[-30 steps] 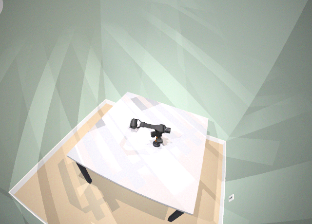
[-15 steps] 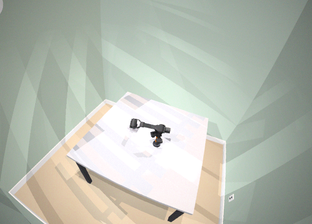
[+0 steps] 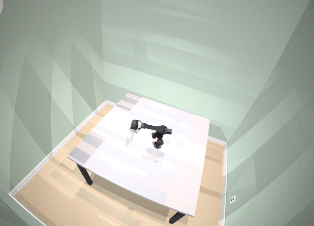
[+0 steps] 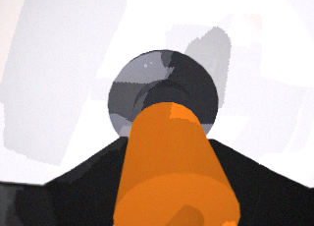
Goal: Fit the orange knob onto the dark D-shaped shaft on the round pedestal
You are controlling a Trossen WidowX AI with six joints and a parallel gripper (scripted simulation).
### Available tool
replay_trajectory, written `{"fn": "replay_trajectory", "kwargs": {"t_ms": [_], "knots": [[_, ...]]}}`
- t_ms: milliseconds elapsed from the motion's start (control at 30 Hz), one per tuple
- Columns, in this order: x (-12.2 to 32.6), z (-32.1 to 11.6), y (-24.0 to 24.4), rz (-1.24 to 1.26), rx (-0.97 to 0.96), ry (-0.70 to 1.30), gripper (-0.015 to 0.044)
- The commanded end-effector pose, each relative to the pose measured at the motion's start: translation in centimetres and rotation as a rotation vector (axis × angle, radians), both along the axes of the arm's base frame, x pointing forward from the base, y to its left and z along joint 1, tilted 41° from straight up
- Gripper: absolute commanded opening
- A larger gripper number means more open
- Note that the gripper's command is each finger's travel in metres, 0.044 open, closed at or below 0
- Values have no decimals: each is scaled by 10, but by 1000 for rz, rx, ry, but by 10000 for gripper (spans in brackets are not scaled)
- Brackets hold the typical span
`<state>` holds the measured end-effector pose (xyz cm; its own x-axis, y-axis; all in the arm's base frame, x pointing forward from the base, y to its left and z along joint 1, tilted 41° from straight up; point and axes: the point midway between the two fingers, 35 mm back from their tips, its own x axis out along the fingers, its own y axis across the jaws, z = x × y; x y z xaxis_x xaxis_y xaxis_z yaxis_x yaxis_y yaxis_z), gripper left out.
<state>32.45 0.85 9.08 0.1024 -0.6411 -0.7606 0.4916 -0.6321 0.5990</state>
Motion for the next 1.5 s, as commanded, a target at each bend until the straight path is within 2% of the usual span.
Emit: {"fn": "replay_trajectory", "kwargs": {"t_ms": [0, 1467], "knots": [[0, 0, 2, 1, 3, -6, 0], [-2, -1, 0, -39, 8, -40, 0]]}}
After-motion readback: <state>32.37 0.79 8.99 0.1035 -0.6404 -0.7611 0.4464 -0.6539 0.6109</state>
